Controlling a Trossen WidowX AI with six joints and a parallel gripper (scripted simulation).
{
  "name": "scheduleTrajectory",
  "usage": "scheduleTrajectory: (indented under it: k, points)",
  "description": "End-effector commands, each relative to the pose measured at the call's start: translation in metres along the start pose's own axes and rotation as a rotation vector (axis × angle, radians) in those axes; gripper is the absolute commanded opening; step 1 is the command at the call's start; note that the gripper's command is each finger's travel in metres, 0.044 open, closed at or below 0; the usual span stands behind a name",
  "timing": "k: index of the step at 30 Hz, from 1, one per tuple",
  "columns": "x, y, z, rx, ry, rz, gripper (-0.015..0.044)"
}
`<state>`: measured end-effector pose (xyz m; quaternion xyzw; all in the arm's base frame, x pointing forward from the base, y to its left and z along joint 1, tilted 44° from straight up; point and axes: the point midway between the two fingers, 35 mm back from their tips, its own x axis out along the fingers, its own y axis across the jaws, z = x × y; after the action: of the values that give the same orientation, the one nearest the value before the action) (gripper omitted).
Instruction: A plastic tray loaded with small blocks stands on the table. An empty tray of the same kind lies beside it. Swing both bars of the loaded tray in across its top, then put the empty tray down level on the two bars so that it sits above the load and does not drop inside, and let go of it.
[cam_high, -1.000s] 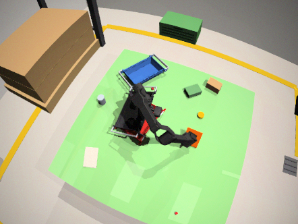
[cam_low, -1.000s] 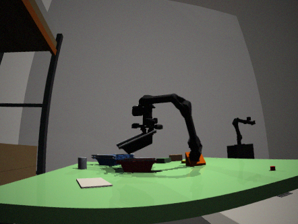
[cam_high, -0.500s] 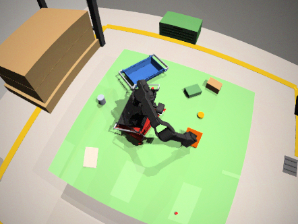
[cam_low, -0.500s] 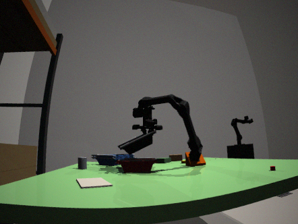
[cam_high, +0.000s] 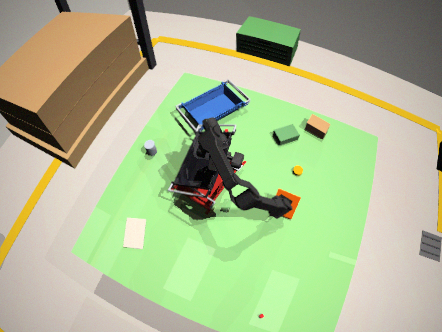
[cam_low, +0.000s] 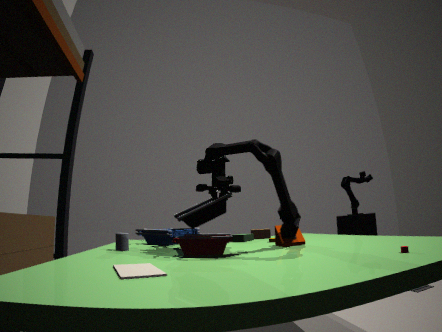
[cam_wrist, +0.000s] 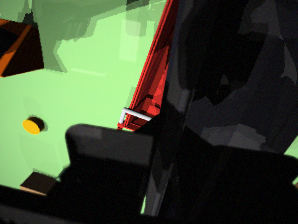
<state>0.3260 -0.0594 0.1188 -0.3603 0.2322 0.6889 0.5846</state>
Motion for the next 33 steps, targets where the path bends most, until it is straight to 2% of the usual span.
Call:
scheduleTrajectory:
  k: [1, 18, 33]
  points:
    - [-0.003, -0.003, -0.001, 0.023, 0.003, -0.027, 0.0000]
    - [0.033, -0.002, 0.000, 0.198, -0.048, 0.019, 0.0000]
    - [0.041, 0.005, 0.007, 0.247, -0.060, 0.034, 0.0000]
